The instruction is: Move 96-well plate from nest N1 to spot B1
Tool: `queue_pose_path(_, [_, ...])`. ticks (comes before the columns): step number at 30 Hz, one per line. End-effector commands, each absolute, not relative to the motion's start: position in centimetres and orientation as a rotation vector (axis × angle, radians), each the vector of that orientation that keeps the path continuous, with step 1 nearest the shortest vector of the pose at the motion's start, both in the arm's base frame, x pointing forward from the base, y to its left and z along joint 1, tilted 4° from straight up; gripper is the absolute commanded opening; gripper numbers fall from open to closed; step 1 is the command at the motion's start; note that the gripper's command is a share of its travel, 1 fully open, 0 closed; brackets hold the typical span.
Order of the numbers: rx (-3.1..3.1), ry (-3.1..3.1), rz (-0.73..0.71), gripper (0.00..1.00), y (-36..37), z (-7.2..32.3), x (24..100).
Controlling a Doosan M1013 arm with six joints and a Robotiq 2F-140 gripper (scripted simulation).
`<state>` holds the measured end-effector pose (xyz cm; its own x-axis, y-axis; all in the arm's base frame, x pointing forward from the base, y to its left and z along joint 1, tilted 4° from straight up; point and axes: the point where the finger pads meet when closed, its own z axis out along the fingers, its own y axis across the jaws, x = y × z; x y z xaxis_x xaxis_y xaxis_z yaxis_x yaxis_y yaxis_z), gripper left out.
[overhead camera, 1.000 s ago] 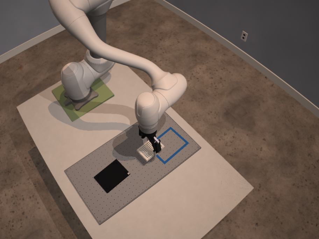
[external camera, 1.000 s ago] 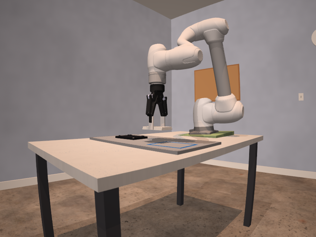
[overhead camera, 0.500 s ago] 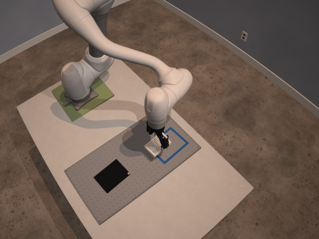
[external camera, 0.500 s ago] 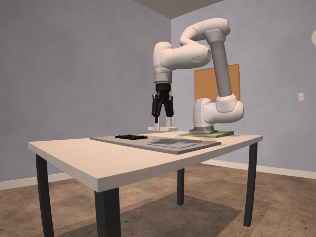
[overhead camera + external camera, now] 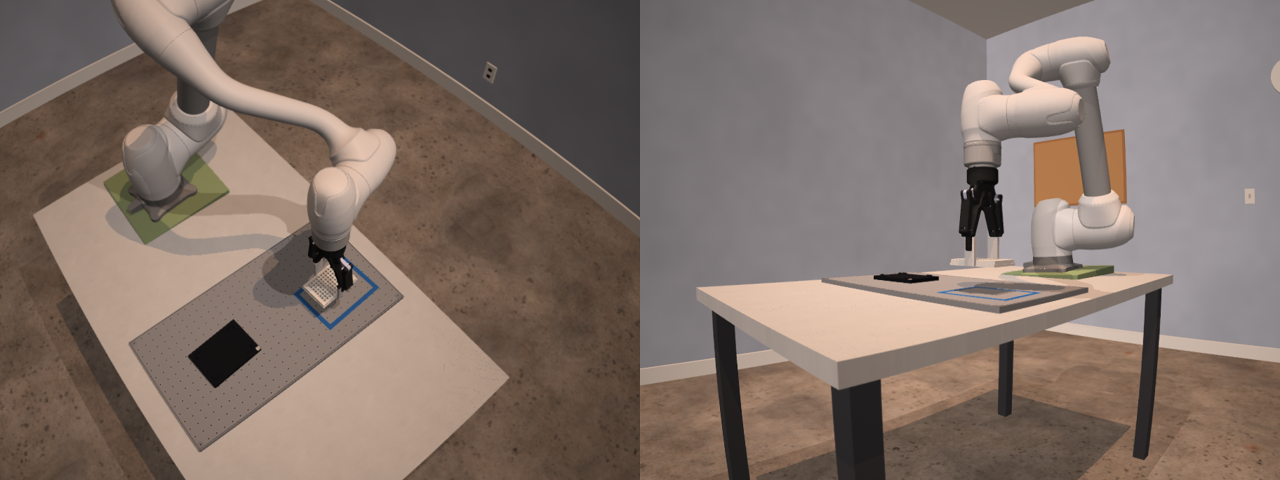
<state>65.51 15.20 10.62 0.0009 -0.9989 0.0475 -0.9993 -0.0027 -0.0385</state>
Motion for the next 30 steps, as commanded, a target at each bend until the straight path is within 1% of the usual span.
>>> queue_pose_path(1, [2.218,-2.214,0.095,0.00,16.4,10.5,65.7])
queue_pose_path(7, [2.218,-2.214,0.095,0.00,17.7,10.5,66.0])
queue_pose_path(30, [2.218,-2.214,0.095,0.00,17.6,10.5,66.0])
